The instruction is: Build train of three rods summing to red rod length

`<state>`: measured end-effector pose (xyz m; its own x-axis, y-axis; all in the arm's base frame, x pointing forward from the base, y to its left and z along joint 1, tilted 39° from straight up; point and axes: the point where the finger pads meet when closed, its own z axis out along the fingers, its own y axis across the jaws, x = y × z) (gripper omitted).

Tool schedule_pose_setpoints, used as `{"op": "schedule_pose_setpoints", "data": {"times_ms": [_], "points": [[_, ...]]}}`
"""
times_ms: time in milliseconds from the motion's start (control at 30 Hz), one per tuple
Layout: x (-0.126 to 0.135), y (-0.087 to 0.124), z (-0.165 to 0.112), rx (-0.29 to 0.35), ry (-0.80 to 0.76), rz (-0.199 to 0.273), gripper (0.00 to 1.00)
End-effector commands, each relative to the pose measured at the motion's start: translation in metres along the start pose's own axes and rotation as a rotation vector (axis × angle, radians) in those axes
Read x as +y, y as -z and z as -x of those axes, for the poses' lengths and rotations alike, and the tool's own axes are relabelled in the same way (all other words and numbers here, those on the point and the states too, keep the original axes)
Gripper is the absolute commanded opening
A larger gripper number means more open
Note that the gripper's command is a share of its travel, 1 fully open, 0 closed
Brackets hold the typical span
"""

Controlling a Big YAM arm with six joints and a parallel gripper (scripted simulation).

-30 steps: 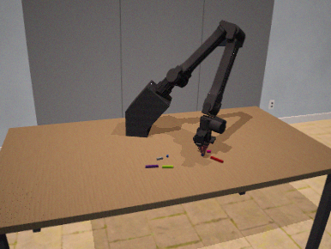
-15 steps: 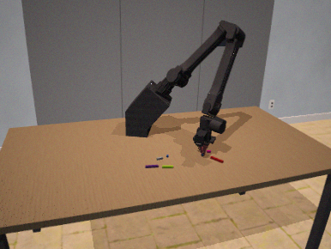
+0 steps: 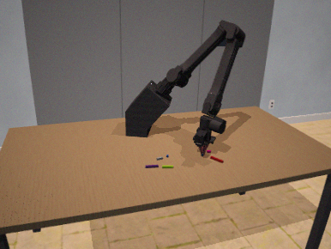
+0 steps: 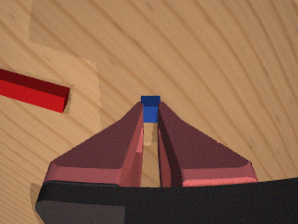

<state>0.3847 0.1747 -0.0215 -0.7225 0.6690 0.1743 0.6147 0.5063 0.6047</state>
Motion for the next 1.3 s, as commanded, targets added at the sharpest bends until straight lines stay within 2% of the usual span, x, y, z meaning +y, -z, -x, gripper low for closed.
{"op": "schedule_pose_setpoints", "data": {"times_ms": [0, 133, 300, 400, 533, 600, 633, 667, 933, 1000, 1067, 1167, 1233, 1267], "points": [[0.002, 0.014, 0.006, -0.017, 0.000, 0.013, 0.05], [0.002, 0.028, 0.005, -0.016, 0.000, 0.014, 0.05], [0.002, 0.063, 0.005, -0.017, 0.001, 0.014, 0.05], [0.011, 0.087, 0.009, -0.024, 0.010, 0.027, 0.05], [0.017, 0.107, 0.011, -0.030, 0.016, 0.035, 0.05], [0.017, 0.107, 0.011, -0.030, 0.016, 0.035, 0.05], [0.003, 0.101, 0.008, -0.013, -0.003, 0.007, 0.05], [0.001, 0.101, 0.007, -0.010, -0.006, 0.003, 0.05], [0.004, 0.103, 0.007, -0.015, 0.003, 0.011, 0.05], [0.008, 0.103, 0.017, -0.017, -0.021, 0.012, 0.05], [0.003, 0.103, 0.042, -0.017, -0.131, 0.011, 0.05], [0.003, 0.103, 0.042, -0.017, -0.131, 0.011, 0.05], [-0.005, 0.104, 0.073, -0.018, -0.240, 0.013, 0.05], [-0.005, 0.104, 0.073, -0.018, -0.240, 0.013, 0.05]]}}
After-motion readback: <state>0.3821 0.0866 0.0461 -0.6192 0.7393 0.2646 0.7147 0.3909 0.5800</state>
